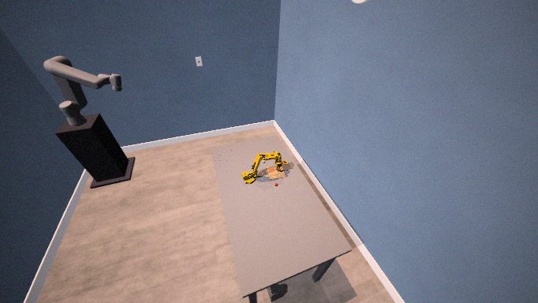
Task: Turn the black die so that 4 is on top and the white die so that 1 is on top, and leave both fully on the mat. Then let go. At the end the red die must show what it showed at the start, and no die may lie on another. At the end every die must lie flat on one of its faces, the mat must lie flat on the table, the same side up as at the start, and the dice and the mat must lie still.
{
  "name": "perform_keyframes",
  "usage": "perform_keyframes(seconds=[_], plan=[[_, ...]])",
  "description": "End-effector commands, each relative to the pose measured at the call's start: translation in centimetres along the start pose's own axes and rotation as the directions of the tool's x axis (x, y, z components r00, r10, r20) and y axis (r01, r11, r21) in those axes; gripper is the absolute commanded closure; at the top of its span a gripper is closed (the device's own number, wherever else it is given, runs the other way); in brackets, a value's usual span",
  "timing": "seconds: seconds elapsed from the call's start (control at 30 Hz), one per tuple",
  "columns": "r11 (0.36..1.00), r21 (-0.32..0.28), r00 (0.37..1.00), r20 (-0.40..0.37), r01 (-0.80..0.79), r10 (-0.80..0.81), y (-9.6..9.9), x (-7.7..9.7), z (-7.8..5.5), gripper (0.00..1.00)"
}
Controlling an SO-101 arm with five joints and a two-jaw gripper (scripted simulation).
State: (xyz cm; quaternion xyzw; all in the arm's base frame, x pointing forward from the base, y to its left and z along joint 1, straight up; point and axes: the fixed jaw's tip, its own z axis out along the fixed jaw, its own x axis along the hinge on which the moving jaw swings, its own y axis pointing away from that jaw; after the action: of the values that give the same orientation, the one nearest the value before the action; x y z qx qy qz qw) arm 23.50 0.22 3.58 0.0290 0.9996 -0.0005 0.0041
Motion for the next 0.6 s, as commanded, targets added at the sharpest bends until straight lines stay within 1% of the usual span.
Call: perform_keyframes(seconds=[0.0,0.4,0.57], plan=[[1.0,-0.003,0.998,0.058,-0.009,0.009,-0.19,-0.57,-0.99,1.0],[1.0,-0.003,0.998,0.058,-0.009,0.009,-0.19,-0.59,-0.42,1.0],[1.0,-0.003,0.998,0.058,-0.009,0.009,-0.19,-0.6,-0.39,1.0]])
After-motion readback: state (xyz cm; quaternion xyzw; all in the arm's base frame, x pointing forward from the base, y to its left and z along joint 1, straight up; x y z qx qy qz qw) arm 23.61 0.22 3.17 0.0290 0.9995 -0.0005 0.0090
